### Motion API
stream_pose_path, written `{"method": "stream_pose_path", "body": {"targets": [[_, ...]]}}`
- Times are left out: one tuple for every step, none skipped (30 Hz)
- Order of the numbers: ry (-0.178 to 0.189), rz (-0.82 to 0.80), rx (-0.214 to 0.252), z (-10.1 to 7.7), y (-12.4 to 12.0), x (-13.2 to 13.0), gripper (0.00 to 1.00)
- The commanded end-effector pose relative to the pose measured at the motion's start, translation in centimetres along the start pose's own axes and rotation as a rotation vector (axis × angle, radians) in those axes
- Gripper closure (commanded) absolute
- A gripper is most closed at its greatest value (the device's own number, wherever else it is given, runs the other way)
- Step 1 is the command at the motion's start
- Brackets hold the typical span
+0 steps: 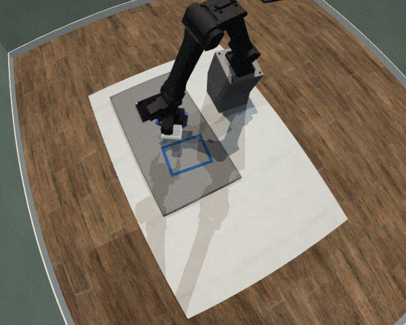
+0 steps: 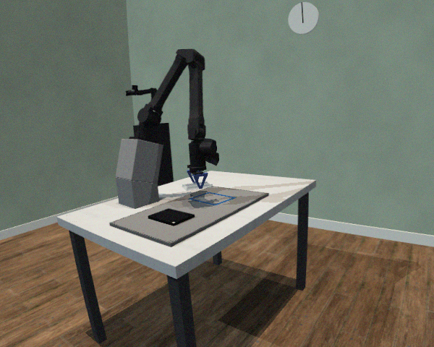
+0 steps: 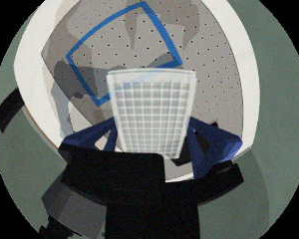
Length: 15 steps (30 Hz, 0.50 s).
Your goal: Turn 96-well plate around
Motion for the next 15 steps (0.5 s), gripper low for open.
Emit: {"method": "stream_pose_path", "body": {"targets": [[0.000,0.023,-0.002,-0.1,-1.0,-1.1,1.00],[0.000,0.023,-0.002,-0.1,-1.3,-1.2,1.00],[0.000,0.023,-0.003,-0.1,-1.6,-1.4,1.00],[-0.001,0.022,-0.003,-0.1,-1.9,-1.6,1.00],[-0.001,0.022,-0.004,-0.1,-2.2,-1.8,1.00],[-0.009,0.020,-0.007,-0.4,-2.3,-2.1,1.00],[-0.016,0.017,-0.011,-0.7,-2.4,-2.5,1.00],[-0.015,0.017,-0.011,-0.7,-2.7,-2.6,1.00],[-0.006,0.021,-0.006,-0.4,-3.3,-2.5,1.00],[-0.002,0.022,-0.004,-0.2,-3.7,-2.6,1.00],[-0.002,0.022,-0.004,-0.2,-4.0,-2.7,1.00],[-0.002,0.022,-0.004,-0.2,-4.0,-2.7,1.00],[-0.002,0.022,-0.004,-0.2,-4.0,-2.7,1.00],[-0.031,0.012,-0.016,-1.2,-3.6,-3.7,1.00],[-0.021,0.016,-0.012,-0.9,-4.1,-3.6,1.00]]}}
Point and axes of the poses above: the point where the finger pads meet when closed, its own z axis out along the fingers, its own x axis across the jaws, y = z × x, the point moved 2 cm from there along -z, back along the fingers, and after that the axes turned 10 degrees about -z, right-handed, at the moved point
